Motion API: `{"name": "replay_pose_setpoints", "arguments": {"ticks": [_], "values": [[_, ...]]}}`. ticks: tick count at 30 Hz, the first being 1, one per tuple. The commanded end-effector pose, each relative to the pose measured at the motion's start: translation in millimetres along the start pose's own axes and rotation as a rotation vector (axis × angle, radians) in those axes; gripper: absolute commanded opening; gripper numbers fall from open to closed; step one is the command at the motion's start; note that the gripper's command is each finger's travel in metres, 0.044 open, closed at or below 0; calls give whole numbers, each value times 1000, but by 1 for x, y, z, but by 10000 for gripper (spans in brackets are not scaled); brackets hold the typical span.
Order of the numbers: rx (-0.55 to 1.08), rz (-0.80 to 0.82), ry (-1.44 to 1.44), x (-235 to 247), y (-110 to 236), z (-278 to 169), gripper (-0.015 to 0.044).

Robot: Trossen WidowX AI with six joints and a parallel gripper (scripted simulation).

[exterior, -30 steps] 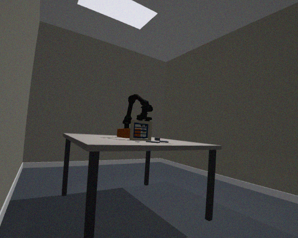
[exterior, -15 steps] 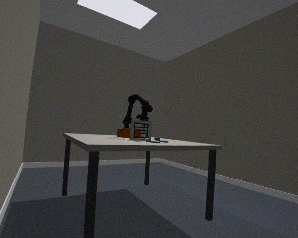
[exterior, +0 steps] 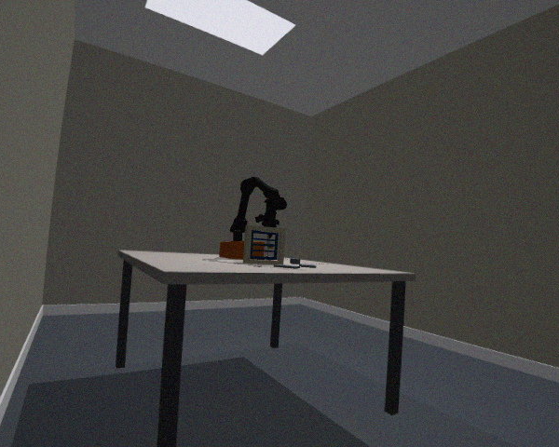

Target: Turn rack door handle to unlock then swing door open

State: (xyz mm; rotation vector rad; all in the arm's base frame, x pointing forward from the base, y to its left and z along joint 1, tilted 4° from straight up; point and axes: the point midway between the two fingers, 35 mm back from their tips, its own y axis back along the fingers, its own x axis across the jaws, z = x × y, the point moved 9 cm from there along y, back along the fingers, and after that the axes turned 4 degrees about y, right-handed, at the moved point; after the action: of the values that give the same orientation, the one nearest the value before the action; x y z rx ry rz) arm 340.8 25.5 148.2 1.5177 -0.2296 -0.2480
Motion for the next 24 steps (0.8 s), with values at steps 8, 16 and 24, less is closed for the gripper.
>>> {"name": "replay_pose_setpoints", "arguments": {"ticks": [8,16,24], "values": [[-7,1,-1,0,-1,1,20],[-7,0,154,-6,-1,4,20],[-7,-2,324,-12,-1,7,20]]}}
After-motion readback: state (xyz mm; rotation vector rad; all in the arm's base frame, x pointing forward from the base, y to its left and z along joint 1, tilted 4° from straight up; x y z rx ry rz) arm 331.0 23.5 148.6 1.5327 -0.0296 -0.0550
